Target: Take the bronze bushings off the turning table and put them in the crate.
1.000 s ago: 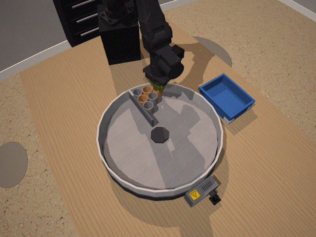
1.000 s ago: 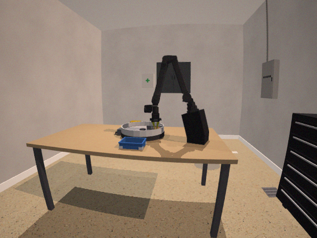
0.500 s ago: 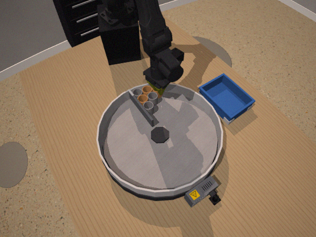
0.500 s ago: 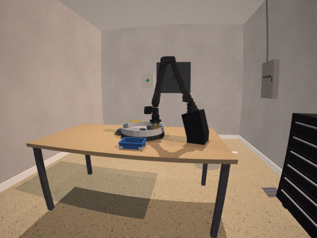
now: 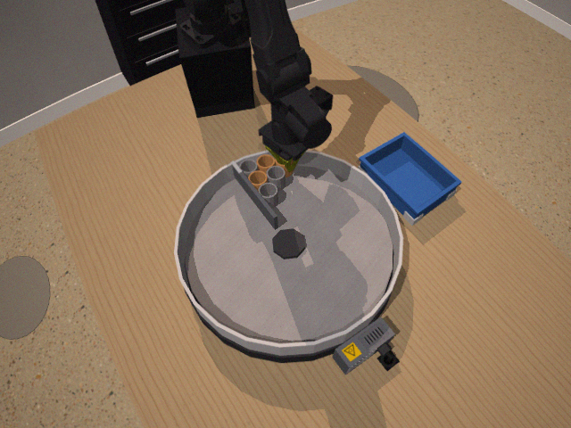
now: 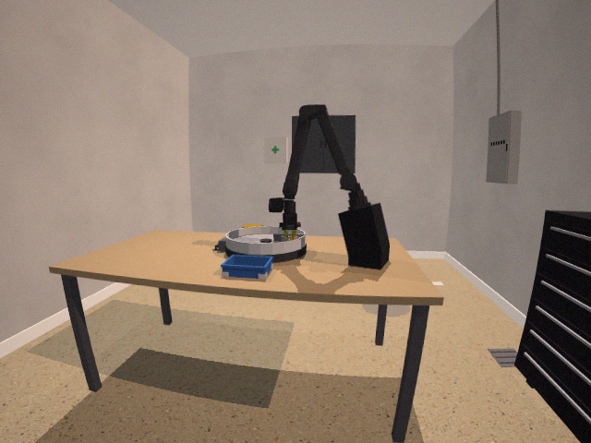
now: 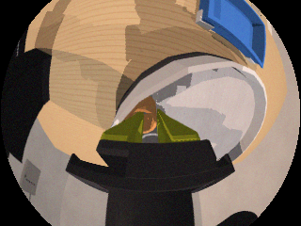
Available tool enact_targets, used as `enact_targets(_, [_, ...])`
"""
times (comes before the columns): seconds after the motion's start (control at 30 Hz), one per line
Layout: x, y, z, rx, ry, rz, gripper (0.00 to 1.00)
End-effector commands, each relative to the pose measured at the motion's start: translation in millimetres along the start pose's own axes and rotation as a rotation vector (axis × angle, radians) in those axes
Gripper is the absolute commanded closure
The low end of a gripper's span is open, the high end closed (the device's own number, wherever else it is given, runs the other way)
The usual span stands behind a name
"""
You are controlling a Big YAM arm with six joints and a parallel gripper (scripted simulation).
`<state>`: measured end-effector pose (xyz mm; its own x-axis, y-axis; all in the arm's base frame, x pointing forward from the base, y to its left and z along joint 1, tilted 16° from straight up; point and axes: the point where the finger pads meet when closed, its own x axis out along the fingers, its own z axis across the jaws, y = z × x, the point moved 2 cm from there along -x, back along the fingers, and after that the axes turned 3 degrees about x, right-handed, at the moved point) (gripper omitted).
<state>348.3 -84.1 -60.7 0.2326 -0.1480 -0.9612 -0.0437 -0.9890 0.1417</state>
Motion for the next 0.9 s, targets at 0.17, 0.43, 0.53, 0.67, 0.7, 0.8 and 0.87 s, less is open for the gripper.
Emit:
enact_targets(0.17, [-5.4, 7.6, -15.9, 0.002, 0.046, 0.008, 0.81])
enact_targets(0.43, [-5.4, 7.6, -15.9, 0.002, 0.046, 0.008, 0.81])
enact_targets(0.53, [-5.4, 7.6, -15.9, 0.002, 0.046, 0.008, 0.81])
enact_targets(0.67, [-0.7, 4.0, 2.8, -0.002, -0.006, 0.001, 1.00])
enact_targets(0.7, [-0.7, 4.0, 2.8, -0.002, -0.006, 0.001, 1.00])
enact_targets(0.8, [1.0, 3.1, 4.3, -0.003, -0.012, -0.002, 1.00])
enact_targets(0.87, [1.0, 3.1, 4.3, -0.003, -0.012, -0.002, 1.00])
